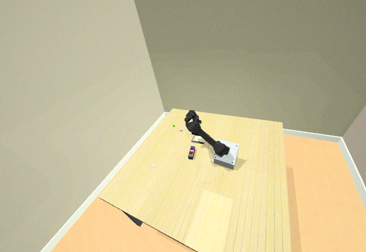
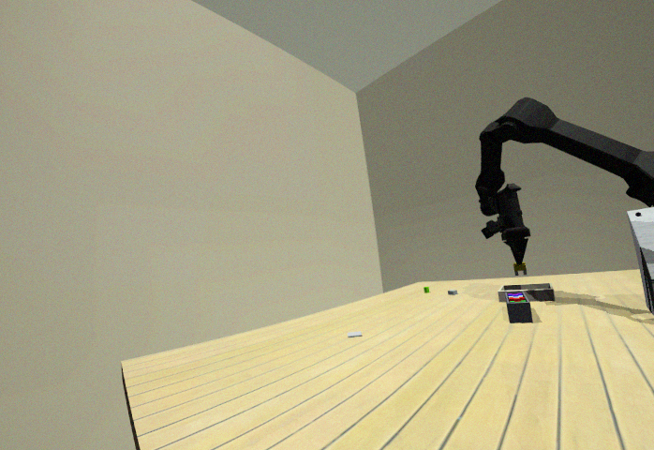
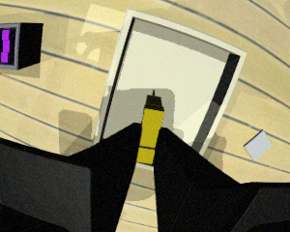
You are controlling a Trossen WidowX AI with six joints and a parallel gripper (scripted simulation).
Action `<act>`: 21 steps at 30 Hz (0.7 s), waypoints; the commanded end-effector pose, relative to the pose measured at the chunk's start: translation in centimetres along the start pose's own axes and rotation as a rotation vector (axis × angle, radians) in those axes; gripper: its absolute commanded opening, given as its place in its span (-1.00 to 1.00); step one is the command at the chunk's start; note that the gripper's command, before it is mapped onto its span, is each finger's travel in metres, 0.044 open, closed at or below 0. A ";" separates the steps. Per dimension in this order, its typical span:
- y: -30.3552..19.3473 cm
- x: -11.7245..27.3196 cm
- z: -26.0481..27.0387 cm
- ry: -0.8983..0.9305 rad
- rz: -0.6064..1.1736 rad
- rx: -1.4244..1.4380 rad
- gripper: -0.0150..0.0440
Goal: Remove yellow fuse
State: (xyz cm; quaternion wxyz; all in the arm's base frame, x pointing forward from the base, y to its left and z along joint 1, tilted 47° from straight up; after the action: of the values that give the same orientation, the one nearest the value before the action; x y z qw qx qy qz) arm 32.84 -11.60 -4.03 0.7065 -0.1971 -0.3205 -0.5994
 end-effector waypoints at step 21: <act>-0.4 -2.7 -1.5 -0.001 -0.001 0.006 -0.49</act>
State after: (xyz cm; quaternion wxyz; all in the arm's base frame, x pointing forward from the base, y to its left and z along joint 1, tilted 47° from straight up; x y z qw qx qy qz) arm 32.69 -11.10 -6.60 0.7071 -0.1949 -0.3254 -0.5967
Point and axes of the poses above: the point midway between the two fingers, 35 mm back from their tips, its own x axis back along the fingers, its own z axis across the jaws, y = z × x, the point moved 9 cm from there along x, back along the fingers, and after that the axes turned 8 degrees about -x, right-handed, at the moved point
